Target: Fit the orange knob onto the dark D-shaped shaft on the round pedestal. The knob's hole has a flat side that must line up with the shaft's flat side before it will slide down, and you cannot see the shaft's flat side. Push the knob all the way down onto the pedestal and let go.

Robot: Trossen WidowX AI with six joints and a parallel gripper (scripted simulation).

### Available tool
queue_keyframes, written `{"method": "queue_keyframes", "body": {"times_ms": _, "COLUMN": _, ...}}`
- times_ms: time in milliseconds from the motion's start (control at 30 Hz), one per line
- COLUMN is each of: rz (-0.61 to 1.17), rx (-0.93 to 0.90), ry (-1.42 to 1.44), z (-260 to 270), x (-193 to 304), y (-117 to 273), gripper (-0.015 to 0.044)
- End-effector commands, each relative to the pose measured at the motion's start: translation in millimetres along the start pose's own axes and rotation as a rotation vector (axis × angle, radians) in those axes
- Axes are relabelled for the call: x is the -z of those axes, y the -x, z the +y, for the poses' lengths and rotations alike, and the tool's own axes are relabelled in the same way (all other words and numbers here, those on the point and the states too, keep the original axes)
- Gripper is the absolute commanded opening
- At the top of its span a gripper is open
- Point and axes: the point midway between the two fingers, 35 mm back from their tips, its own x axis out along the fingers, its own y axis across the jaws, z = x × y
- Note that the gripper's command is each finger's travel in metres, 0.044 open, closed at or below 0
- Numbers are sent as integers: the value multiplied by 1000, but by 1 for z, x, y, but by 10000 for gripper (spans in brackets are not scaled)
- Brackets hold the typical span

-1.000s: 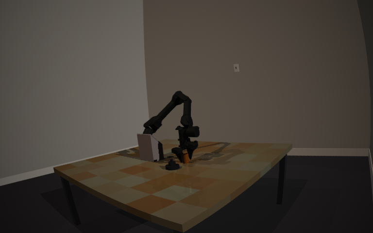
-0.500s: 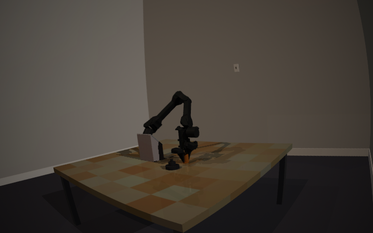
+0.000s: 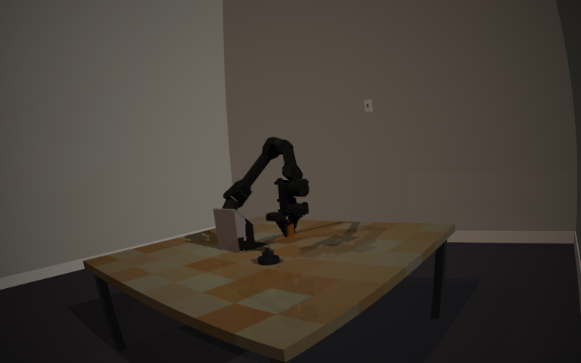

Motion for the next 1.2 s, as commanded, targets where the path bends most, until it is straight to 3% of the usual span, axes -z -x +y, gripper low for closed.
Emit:
{"method": "queue_keyframes", "body": {"times_ms": 0, "rz": -5, "rx": 1, "ry": 19, "z": 3, "x": -1, "y": 24, "gripper": 0}}
{"method": "queue_keyframes", "body": {"times_ms": 267, "rz": 4, "rx": -13, "ry": 36, "z": 10, "x": 6, "y": 69, "gripper": 0}}
{"method": "queue_keyframes", "body": {"times_ms": 1167, "rz": 2, "rx": -5, "ry": 36, "z": -62, "x": -13, "y": 45, "gripper": 0}}
